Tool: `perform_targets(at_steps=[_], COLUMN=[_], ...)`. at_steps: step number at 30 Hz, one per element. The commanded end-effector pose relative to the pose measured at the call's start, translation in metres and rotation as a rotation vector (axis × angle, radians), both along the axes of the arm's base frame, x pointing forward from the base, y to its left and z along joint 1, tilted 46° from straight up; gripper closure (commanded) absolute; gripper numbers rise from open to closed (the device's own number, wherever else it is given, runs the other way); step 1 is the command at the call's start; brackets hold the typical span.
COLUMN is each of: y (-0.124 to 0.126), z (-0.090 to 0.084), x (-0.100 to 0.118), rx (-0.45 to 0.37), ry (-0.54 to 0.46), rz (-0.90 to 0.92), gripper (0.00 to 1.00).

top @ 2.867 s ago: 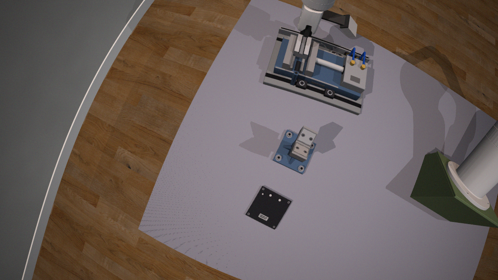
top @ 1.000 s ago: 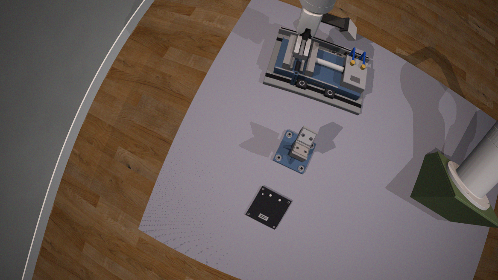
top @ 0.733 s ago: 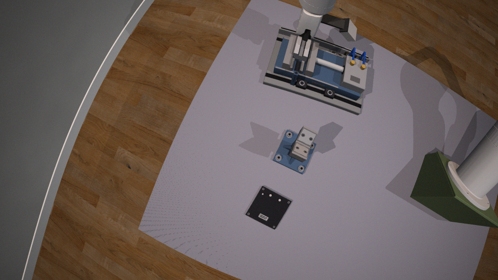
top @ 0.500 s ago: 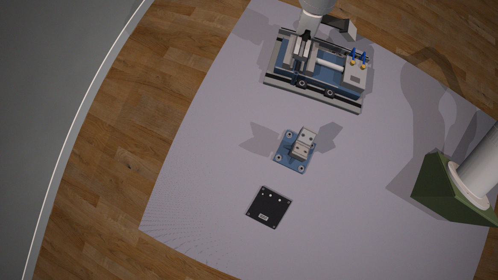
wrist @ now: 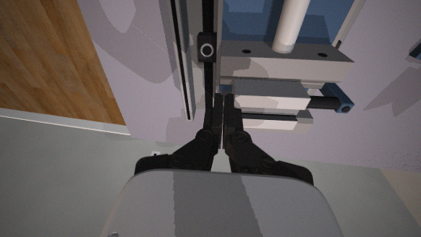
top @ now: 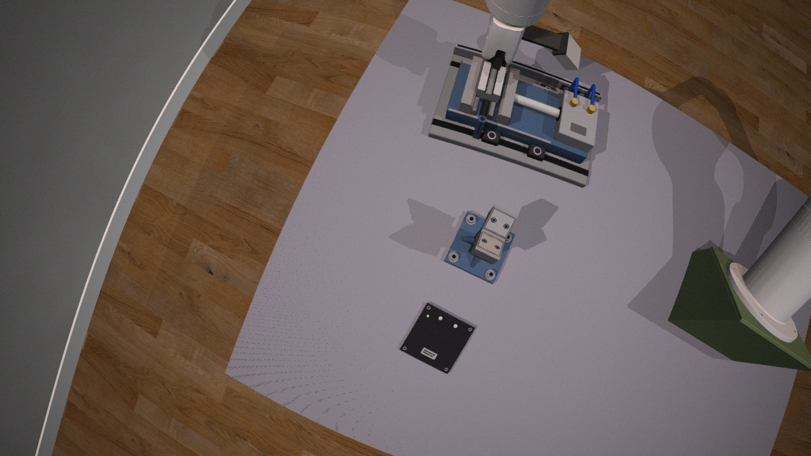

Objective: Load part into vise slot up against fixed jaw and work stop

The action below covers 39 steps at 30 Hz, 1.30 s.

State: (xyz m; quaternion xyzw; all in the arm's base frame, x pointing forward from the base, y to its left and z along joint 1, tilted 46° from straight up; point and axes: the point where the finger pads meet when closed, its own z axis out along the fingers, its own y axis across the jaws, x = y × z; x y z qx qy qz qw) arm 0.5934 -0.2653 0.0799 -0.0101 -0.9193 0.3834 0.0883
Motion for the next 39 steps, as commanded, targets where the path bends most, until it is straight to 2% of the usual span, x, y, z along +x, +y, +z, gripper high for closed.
perform_targets(at_steps=[1,39], y=[0.0013,0.0066], z=[-0.0002,-0.0055], x=[0.0008,0.0004], rx=[0.0,0.0], ry=[-0.002,-0.002], rz=[0.001,0.001], gripper=[1.0,1.0])
